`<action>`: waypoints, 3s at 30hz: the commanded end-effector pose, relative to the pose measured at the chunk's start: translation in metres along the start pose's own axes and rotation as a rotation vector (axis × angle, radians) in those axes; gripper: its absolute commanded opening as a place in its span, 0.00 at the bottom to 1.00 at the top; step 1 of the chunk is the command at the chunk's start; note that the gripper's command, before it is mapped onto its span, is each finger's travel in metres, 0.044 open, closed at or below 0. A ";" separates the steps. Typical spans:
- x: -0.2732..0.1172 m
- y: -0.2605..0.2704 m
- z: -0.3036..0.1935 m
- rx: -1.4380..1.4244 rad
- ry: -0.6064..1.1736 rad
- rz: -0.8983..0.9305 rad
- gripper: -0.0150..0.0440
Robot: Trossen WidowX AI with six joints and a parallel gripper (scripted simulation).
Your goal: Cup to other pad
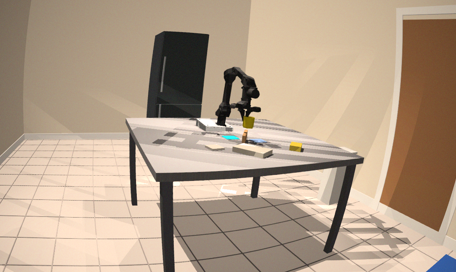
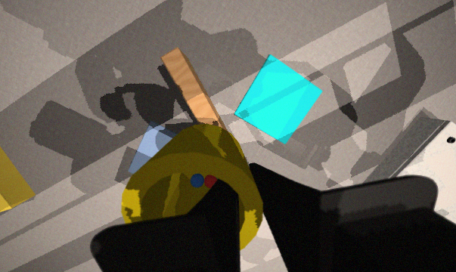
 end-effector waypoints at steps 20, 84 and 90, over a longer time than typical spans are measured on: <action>0.000 -0.041 0.026 -0.003 0.004 -0.006 0.25; 0.045 -0.085 0.050 -0.003 0.001 -0.010 0.25; 0.053 -0.085 0.050 -0.003 0.001 -0.010 0.25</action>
Point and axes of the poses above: the point midway between the two fingers, 35 mm back from their tips, its own x axis out along the fingers, its own y axis across the jaws, z = x × y, the point moved 8 cm from there along -x, back along the fingers, and after that the axes turned 15 degrees about x, right-handed, at the moved point
